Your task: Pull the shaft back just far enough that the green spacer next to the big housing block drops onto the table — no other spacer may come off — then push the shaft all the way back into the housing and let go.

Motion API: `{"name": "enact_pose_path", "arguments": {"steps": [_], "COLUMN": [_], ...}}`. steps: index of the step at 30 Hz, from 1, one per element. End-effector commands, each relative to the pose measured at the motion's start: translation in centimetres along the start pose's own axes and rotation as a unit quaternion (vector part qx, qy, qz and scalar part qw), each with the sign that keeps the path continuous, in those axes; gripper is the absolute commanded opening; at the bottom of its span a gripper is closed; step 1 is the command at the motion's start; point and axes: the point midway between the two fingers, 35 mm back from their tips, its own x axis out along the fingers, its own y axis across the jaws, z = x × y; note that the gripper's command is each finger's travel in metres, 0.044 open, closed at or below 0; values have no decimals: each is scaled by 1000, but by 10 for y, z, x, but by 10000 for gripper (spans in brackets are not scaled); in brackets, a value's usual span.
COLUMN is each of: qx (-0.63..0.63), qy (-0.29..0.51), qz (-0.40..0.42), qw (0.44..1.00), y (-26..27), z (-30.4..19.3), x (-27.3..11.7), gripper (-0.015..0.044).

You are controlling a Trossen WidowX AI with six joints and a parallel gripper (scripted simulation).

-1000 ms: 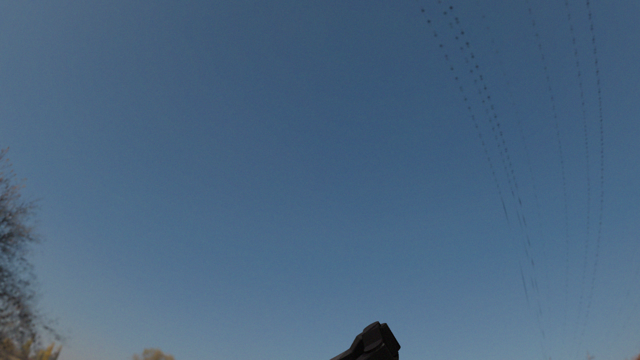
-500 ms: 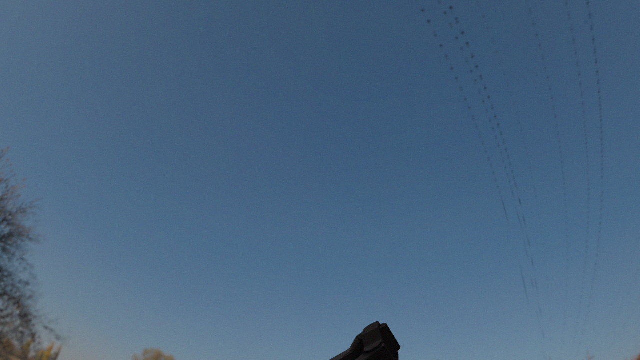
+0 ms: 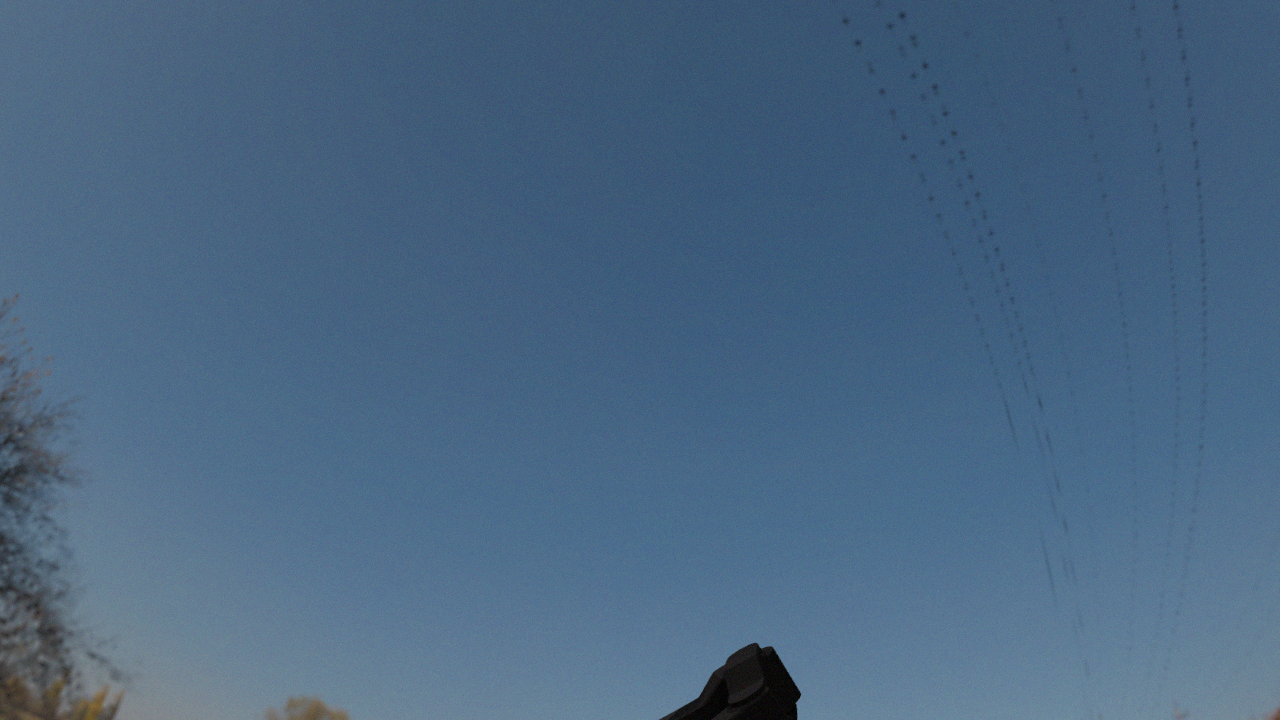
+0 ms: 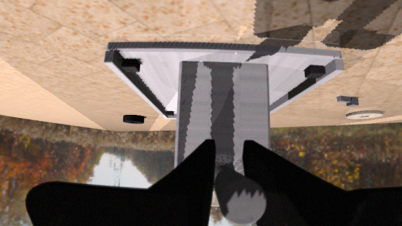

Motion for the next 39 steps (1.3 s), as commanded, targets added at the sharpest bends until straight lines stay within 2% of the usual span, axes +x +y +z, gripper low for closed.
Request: {"name": "enact_pose_path", "arguments": {"steps": [1, 39], "qx": [2, 3], "qy": [-1, -1], "qz": [0, 0], "qw": [1000, 1000], "y": [0, 0], "z": [1, 2], "x": [-1, -4], "gripper": [0, 0]}}
